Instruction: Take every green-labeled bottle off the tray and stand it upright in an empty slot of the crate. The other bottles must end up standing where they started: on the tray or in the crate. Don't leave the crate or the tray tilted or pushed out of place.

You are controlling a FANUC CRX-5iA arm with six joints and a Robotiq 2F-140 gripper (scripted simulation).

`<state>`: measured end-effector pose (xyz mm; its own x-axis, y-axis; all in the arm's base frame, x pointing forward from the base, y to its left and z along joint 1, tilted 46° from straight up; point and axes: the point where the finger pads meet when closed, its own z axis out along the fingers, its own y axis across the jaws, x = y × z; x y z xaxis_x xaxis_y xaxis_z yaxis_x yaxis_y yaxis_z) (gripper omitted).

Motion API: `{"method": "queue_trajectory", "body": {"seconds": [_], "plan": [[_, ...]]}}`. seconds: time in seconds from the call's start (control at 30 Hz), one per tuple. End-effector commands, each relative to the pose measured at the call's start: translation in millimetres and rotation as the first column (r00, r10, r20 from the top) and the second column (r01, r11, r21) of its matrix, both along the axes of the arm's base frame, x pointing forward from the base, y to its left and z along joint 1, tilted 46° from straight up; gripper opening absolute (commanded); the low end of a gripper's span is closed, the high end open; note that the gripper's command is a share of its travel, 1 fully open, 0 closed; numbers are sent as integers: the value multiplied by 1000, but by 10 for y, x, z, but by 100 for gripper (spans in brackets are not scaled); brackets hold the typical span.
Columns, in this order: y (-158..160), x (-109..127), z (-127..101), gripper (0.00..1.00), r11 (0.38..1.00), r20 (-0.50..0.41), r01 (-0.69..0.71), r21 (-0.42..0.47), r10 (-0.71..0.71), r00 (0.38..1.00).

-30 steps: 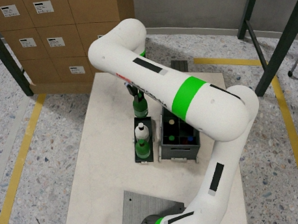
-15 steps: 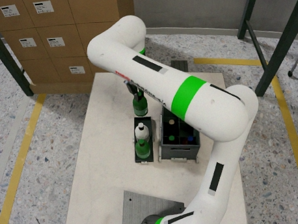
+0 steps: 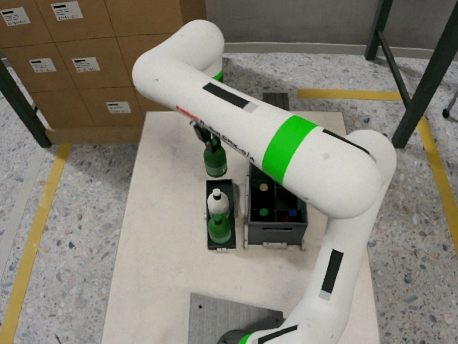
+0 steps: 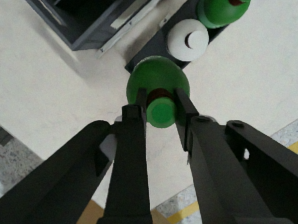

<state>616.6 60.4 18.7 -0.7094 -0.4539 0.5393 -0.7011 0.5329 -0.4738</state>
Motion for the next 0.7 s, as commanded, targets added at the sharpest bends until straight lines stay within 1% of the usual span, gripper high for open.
{"method": "queue_trajectory", "body": {"seconds": [0.0,0.67], "plan": [[28,8,27,10,1000,2,-2,1,2,1000],[102,15,99,10,1000,2,-2,1,2,1000]]}}
